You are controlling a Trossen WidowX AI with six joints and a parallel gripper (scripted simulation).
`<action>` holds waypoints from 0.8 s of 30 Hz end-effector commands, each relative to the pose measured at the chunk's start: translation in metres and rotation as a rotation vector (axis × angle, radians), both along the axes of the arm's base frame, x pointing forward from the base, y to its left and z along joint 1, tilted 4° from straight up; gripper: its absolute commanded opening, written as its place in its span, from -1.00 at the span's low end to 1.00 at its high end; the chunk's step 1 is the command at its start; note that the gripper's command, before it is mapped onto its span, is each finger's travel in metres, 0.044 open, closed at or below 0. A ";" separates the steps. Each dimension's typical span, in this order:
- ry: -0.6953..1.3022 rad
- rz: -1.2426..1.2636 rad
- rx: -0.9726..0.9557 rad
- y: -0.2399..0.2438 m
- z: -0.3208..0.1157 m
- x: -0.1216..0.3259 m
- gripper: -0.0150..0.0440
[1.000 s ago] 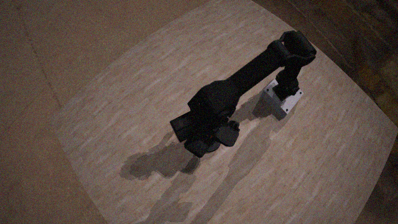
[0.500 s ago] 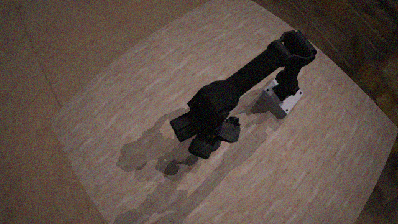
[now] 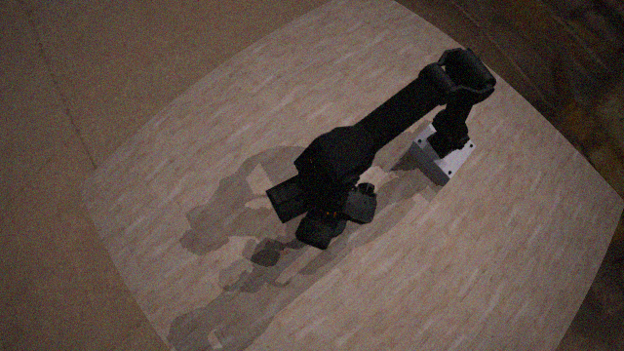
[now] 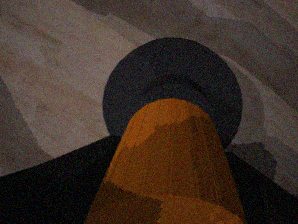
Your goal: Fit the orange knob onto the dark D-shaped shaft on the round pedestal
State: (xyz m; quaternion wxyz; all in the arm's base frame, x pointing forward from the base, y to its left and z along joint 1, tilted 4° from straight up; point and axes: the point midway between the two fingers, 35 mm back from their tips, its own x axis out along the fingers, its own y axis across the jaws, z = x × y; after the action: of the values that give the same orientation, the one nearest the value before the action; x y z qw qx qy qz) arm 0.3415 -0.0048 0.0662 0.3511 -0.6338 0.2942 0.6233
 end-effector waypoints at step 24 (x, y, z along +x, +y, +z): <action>-0.016 0.216 -0.009 0.000 0.002 0.001 -0.49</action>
State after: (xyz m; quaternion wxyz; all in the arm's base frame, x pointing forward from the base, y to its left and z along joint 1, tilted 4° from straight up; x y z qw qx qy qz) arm 0.3426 -0.0049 0.0697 0.2980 -0.6611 0.2418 0.6447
